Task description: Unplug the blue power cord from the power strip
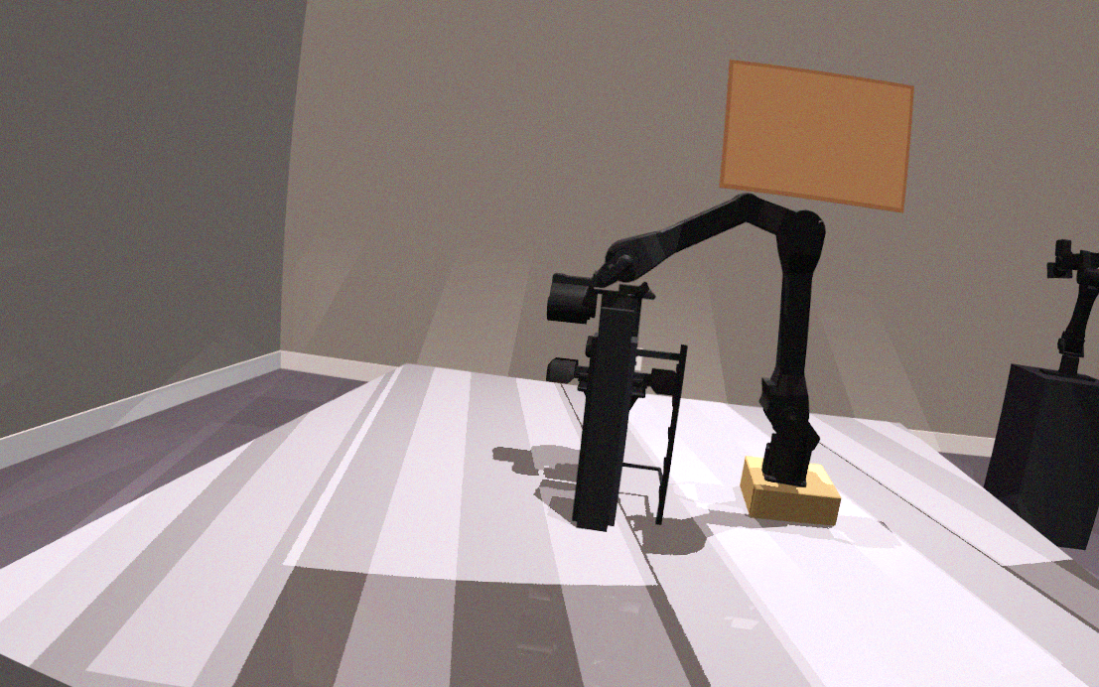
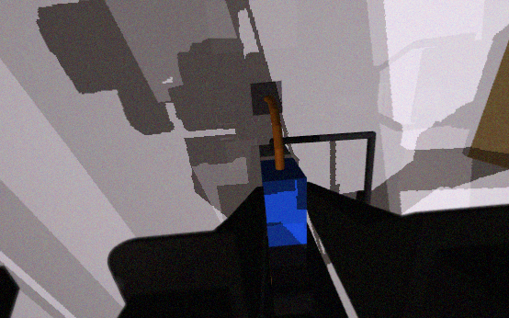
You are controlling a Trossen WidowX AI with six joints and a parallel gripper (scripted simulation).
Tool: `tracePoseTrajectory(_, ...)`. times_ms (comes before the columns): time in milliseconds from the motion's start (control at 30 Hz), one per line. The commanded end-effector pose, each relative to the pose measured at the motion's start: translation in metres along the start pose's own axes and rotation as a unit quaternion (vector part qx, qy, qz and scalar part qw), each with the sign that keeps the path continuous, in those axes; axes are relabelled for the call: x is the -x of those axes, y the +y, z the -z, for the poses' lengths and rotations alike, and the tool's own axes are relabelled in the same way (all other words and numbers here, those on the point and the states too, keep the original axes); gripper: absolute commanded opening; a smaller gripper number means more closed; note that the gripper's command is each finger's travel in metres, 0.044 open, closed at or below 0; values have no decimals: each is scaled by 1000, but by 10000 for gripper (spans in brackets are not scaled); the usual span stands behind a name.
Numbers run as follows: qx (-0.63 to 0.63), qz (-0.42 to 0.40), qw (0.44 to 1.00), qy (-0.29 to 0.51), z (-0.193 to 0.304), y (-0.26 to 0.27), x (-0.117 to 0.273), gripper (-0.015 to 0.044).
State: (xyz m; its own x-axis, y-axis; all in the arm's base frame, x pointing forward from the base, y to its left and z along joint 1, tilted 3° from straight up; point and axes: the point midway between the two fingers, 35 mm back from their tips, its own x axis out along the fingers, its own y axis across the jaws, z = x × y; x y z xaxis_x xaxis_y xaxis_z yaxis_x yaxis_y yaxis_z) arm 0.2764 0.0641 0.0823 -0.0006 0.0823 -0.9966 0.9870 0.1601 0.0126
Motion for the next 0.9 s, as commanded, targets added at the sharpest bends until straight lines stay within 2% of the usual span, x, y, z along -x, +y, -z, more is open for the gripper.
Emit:
tracePoseTrajectory(0,-5,-1,1000,-18,-21,1,1,0)
tracePoseTrajectory(667,-7,-1,1000,-20,-54,-2,3,0)
tracePoseTrajectory(867,-8,-1,1000,-20,-41,-2,2,158)
